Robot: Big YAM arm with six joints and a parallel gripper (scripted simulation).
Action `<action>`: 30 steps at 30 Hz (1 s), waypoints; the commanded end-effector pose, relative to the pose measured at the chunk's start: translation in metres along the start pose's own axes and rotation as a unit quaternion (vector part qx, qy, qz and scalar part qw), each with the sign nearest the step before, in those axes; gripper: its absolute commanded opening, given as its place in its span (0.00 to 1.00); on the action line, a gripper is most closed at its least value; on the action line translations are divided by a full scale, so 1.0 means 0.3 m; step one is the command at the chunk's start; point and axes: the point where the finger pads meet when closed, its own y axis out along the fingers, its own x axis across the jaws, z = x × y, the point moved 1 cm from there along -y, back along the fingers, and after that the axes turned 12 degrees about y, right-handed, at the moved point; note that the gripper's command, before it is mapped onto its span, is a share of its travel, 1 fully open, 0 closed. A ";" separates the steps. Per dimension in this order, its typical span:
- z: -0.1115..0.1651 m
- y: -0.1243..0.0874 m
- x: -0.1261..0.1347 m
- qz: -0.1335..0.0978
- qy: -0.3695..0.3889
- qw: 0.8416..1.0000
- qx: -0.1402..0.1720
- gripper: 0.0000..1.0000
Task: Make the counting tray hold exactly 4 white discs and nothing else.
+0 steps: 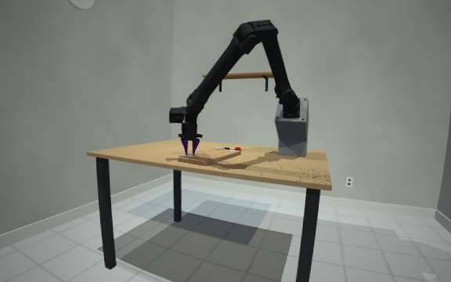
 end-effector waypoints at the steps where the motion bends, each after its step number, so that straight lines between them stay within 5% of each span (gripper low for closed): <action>1: 0.018 0.031 0.031 -0.002 -0.002 1.000 0.002 0.00; 28: 0.016 0.062 0.029 -0.001 -0.001 1.000 0.002 0.00; 29: 0.015 0.056 0.017 0.006 0.002 1.000 0.002 0.37; 30: 0.015 0.056 0.017 0.006 0.001 1.000 0.002 0.37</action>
